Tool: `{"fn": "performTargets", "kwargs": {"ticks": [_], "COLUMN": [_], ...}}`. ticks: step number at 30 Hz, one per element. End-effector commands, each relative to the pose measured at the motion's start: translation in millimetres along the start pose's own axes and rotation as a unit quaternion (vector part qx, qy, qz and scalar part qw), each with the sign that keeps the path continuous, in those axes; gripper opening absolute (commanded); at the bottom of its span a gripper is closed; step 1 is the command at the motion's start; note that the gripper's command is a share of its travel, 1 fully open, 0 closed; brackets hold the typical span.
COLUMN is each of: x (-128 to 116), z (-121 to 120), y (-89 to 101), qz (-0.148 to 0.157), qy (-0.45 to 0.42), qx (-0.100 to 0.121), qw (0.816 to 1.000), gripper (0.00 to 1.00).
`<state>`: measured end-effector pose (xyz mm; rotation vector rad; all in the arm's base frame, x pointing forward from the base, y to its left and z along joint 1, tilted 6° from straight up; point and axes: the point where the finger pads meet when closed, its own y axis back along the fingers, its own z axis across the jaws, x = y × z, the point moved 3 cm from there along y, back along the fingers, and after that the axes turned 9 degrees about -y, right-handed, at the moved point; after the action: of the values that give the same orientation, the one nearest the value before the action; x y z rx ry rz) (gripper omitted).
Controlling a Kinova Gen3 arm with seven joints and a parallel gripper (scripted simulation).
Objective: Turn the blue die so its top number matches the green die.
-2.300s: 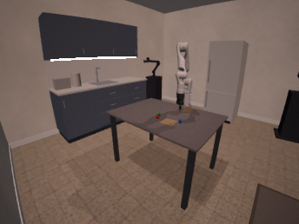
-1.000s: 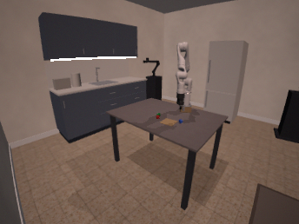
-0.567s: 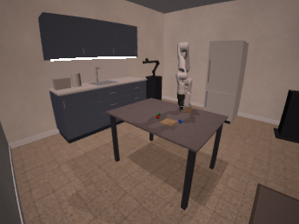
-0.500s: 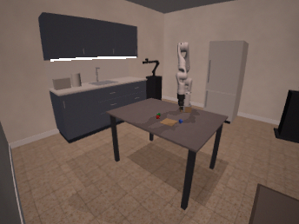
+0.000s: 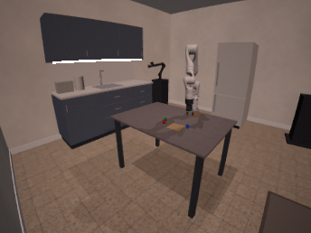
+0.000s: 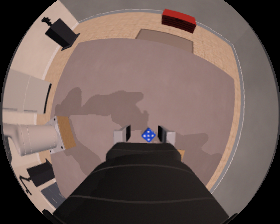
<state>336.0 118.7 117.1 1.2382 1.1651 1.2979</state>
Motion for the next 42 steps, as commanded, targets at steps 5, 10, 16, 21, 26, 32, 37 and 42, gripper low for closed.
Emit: {"fn": "performTargets", "kwargs": {"ticks": [5, 10, 16, 21, 26, 32, 37, 42], "x": [8.4, 9.5, 9.1, 7.1, 3.8, 0.4, -4.2, -8.8], "z": [0.7, 2.6, 4.3, 6.5, 8.4, 9.6, 10.6, 11.1], "y": [-7.6, -12.0, -15.3, -19.0, -22.1, -24.0, -25.8, -27.0], "qz": [0.004, 0.004, 0.004, 0.003, 0.003, 0.004, 0.005, 0.008], "qy": [-0.145, -0.256, -0.345, -0.451, -0.550, -0.620, -0.696, -0.759], "qx": [0.004, 0.006, 0.007, 0.006, 0.003, 0.000, -0.004, -0.009], "qw": [0.989, 0.967, 0.939, 0.892, 0.835, 0.785, 0.718, 0.651], "gripper": [1.00, 1.00, 1.00, 1.00, 1.00, 1.00, 1.00, 1.00]}}
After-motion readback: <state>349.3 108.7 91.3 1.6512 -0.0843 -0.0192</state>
